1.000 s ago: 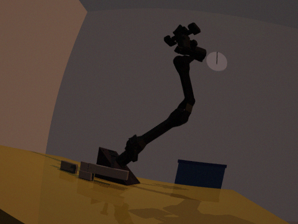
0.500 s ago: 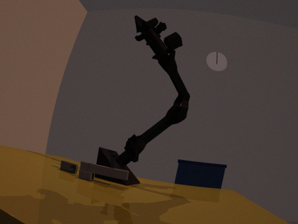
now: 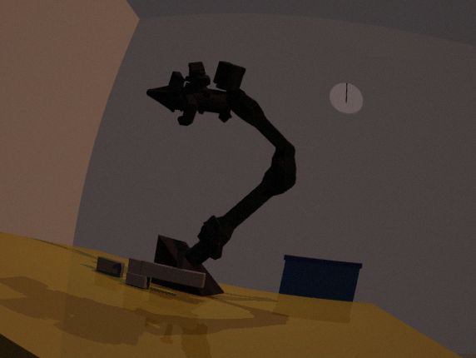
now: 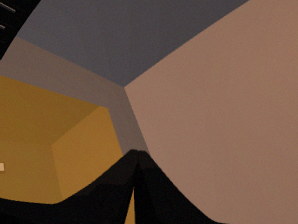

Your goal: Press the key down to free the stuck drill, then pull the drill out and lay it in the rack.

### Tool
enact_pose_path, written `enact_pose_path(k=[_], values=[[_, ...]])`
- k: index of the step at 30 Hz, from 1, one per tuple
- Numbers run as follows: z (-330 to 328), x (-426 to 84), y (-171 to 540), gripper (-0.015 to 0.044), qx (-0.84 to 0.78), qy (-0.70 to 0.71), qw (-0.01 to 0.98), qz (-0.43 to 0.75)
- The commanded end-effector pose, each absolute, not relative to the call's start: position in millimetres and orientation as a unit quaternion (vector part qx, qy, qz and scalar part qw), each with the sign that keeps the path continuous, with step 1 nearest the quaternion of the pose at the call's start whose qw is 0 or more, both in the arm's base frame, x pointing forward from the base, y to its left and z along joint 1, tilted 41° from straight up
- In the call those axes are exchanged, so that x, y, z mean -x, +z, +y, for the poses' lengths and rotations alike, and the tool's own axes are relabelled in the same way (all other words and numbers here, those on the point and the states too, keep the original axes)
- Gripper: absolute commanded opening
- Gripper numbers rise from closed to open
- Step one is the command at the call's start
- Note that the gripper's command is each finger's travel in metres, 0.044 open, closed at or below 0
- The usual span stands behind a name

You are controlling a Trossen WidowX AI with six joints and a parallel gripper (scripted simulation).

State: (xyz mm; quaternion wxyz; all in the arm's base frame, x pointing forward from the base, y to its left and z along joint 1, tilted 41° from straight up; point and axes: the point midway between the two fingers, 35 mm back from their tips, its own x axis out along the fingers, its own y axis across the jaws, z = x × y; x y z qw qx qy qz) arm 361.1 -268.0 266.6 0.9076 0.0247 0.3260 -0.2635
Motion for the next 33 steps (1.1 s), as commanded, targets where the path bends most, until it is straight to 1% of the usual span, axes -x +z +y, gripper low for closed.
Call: enact_pose_path(k=[1,5,10,18,33], values=[[-226.8,-358.2,213.8,0.0,-0.03,-0.161,0.895,0.416],[-180.6,-346.1,171.1,0.0,-0.045,-0.051,0.869,0.49],[-117.0,-317.9,131.4,0.0,-0.081,0.094,0.817,0.563],[-26.6,-261.7,111.5,0.0,-0.174,0.291,0.71,0.618],[-16.0,-258.9,106.2,0.0,-0.183,0.303,0.701,0.619]])
